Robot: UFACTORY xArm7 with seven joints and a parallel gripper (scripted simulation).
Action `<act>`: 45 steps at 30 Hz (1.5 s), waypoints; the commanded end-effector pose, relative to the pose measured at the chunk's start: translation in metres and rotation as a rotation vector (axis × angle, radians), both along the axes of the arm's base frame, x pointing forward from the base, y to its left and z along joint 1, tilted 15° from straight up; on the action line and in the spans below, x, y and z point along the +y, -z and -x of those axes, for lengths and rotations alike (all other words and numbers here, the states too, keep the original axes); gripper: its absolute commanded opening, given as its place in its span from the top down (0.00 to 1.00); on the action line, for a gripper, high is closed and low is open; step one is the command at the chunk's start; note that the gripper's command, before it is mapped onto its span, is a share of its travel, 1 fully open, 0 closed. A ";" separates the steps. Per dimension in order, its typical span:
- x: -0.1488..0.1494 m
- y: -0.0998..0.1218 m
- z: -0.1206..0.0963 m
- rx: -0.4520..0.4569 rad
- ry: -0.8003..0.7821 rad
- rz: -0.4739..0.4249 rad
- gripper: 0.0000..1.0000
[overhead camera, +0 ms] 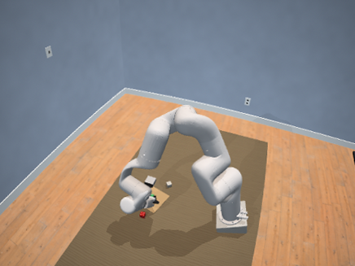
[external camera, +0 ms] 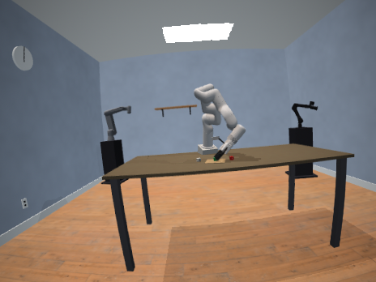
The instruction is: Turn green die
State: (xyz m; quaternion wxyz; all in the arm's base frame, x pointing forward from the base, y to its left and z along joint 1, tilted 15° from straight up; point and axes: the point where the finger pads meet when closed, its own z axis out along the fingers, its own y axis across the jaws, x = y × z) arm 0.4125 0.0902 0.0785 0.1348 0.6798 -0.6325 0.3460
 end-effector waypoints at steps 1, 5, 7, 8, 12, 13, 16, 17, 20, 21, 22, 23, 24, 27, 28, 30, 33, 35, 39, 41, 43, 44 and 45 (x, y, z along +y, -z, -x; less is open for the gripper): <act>0.001 -0.001 -0.001 -0.002 0.000 -0.001 0.58; 0.001 -0.001 -0.001 -0.002 0.000 -0.001 0.58; 0.001 -0.001 -0.001 -0.002 0.000 -0.001 0.58; 0.001 -0.001 -0.001 -0.002 0.000 -0.001 0.58; 0.001 -0.001 -0.001 -0.002 0.000 -0.001 0.58; 0.001 -0.001 -0.001 -0.002 0.000 -0.001 0.58; 0.001 -0.001 -0.001 -0.002 0.000 -0.001 0.79; 0.001 -0.001 -0.001 -0.002 0.000 -0.001 0.79; 0.001 -0.001 -0.001 -0.002 0.000 -0.001 0.79; 0.001 -0.001 -0.001 -0.002 0.000 -0.001 0.79; 0.001 -0.001 -0.001 -0.002 0.000 -0.001 0.79; 0.001 -0.001 -0.001 -0.002 0.000 -0.001 0.79; 0.001 -0.001 -0.001 -0.002 0.000 -0.001 0.79; 0.001 -0.001 -0.001 -0.002 0.000 -0.001 0.79; 0.001 -0.001 -0.001 -0.002 0.000 -0.001 0.79; 0.001 -0.001 -0.001 -0.002 0.000 -0.001 0.79; 0.001 -0.001 -0.001 -0.002 0.000 -0.001 0.79; 0.001 -0.001 -0.001 -0.002 0.000 -0.001 0.79; 0.001 -0.001 -0.001 -0.002 0.000 -0.001 0.79; 0.001 -0.001 -0.001 -0.002 0.000 -0.001 0.79; 0.001 -0.001 -0.001 -0.002 0.000 -0.001 0.79; 0.001 -0.001 -0.001 -0.002 0.000 -0.001 0.79; 0.001 -0.001 -0.001 -0.002 0.000 -0.001 0.79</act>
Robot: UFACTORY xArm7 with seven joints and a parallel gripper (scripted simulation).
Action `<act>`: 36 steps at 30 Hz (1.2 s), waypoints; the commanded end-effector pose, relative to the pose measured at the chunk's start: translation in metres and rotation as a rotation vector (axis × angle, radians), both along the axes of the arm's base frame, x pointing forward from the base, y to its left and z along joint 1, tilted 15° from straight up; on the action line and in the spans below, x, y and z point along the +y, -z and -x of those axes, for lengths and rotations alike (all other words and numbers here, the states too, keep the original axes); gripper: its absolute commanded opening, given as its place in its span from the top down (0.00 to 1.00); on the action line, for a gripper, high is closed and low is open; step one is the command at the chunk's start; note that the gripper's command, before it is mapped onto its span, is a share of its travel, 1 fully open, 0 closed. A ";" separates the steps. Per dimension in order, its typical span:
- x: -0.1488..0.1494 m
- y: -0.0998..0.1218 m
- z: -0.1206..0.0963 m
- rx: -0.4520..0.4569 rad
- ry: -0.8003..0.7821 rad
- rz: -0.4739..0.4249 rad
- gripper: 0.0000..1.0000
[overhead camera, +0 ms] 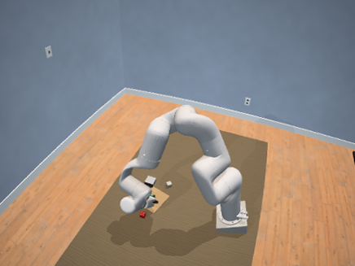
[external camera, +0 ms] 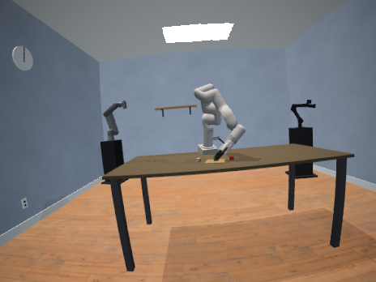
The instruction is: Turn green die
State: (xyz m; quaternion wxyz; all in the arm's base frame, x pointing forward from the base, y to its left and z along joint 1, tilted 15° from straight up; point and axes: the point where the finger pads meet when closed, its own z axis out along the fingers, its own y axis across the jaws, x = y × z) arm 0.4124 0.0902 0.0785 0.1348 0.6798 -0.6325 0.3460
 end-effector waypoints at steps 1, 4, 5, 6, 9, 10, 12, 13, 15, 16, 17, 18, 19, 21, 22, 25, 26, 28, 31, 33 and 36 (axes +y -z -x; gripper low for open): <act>0.001 -0.001 -0.001 -0.003 0.000 -0.001 0.79; 0.001 -0.001 -0.001 -0.003 0.000 -0.001 0.79; 0.001 -0.001 -0.001 -0.003 0.000 -0.001 0.79; 0.000 -0.001 -0.001 -0.003 0.000 -0.001 0.79; 0.000 -0.002 -0.001 -0.003 0.000 -0.001 0.79; 0.000 -0.003 0.000 -0.003 0.000 -0.001 0.79; 0.000 -0.007 0.001 -0.003 0.000 -0.001 0.79; 0.000 -0.010 0.002 -0.003 0.000 -0.001 0.79; -0.001 -0.018 0.004 -0.003 0.000 -0.001 0.79; -0.002 -0.022 0.005 -0.003 0.000 -0.001 0.79; -0.002 -0.027 0.006 -0.003 0.000 -0.001 0.79; -0.003 -0.032 0.007 -0.003 0.000 -0.001 0.79; -0.003 -0.037 0.008 -0.003 0.000 -0.001 0.79; -0.004 -0.045 0.010 -0.003 0.000 -0.001 0.79; -0.005 -0.049 0.011 -0.003 0.000 -0.001 0.79; -0.005 -0.055 0.013 -0.002 0.000 -0.001 0.79; -0.005 -0.055 0.013 -0.002 0.000 -0.001 0.79; -0.006 -0.060 0.014 -0.002 0.000 -0.001 0.79; -0.006 -0.065 0.015 -0.002 0.000 -0.001 0.79; -0.007 -0.067 0.016 -0.002 0.000 0.000 0.79; -0.007 -0.068 0.016 -0.002 0.000 -0.001 0.79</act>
